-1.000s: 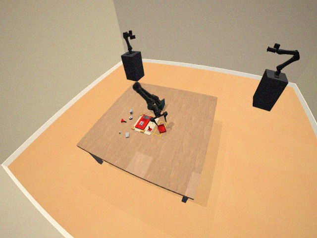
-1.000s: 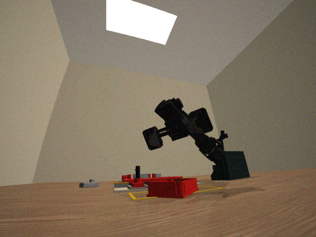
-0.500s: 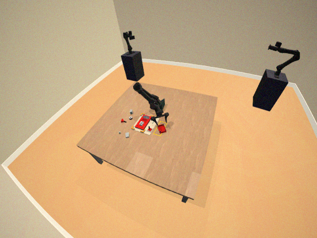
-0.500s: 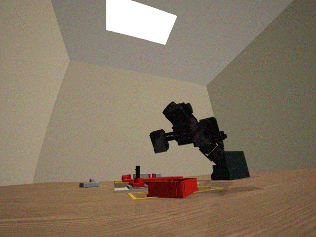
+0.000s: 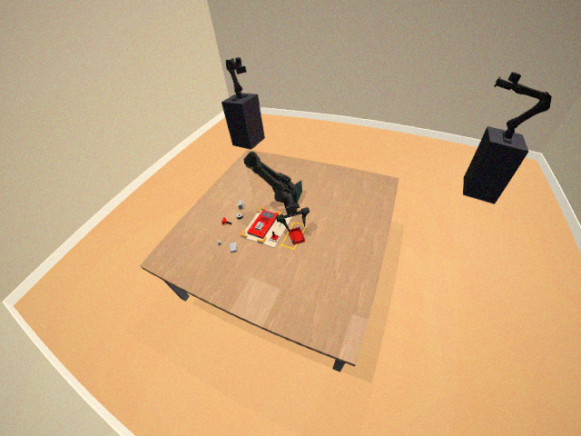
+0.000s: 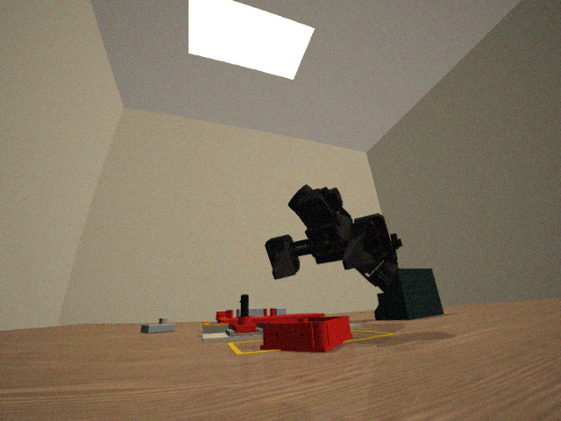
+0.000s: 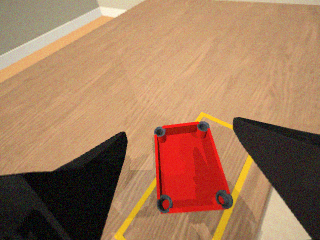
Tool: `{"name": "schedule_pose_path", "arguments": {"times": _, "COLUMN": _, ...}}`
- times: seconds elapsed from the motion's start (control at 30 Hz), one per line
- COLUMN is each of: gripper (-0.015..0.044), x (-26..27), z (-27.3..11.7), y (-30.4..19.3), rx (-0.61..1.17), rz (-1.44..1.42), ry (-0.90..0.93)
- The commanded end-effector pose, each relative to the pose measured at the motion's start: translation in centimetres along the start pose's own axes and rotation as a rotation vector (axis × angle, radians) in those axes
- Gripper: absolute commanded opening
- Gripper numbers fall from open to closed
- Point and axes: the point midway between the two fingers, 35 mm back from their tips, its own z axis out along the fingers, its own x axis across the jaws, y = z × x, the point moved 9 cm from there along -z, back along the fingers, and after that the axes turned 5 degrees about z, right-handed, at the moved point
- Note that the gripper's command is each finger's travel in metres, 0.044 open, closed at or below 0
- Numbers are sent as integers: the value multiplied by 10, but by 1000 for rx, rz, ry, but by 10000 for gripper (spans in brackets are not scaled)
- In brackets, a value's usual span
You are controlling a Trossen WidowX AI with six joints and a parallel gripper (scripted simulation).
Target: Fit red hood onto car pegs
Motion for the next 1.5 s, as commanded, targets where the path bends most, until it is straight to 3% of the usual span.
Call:
{"name": "schedule_pose_path", "arguments": {"times": 0.0, "gripper": 440, "x": 0, "z": 1, "y": -2, "rx": -2, "rz": -5, "ry": 3}}
{"name": "schedule_pose_path", "arguments": {"times": 1.47, "gripper": 440, "x": -6, "z": 13, "y": -24, "rx": -6, "rz": -3, "ry": 0}}
